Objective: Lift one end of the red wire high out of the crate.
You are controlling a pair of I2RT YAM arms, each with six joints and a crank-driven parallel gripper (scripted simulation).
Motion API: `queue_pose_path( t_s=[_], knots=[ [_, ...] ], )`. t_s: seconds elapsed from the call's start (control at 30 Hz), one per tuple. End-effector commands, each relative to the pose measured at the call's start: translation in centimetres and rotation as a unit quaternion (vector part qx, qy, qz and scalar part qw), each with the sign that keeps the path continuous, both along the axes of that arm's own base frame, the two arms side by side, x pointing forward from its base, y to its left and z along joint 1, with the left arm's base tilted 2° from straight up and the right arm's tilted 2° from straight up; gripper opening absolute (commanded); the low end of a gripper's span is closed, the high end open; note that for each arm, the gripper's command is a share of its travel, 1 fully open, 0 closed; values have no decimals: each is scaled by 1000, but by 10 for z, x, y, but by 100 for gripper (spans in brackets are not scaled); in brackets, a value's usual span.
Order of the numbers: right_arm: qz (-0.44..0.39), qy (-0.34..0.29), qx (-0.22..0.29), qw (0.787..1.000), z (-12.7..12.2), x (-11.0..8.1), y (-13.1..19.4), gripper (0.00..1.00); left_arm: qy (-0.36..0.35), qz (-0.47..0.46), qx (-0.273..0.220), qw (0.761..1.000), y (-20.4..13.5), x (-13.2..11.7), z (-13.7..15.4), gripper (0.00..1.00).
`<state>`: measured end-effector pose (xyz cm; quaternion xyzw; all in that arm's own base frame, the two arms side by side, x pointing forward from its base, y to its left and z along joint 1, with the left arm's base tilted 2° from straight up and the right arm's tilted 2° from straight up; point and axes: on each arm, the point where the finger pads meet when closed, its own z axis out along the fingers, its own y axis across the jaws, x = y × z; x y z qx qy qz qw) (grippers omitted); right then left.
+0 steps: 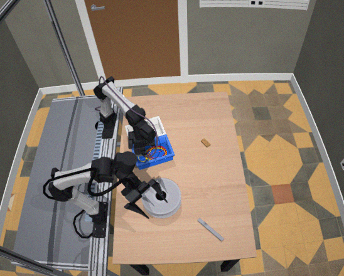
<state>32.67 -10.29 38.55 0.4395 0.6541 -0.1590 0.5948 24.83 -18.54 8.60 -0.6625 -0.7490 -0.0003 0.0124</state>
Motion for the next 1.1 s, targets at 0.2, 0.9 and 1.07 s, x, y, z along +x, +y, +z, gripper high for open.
queue_pose_path(
  t_s=[0.2,0.9,1.07],
  knots=[
    [-9,0,0,1000,0,-2,-6,100,0,116,0,993,62,36,0,100],
    [-19,0,0,1000,0,-4,-12,100,0,339,0,941,201,61,0,100],
    [-19,0,0,1000,0,-4,-13,100,0,355,0,935,211,60,0,100]
  ],
)
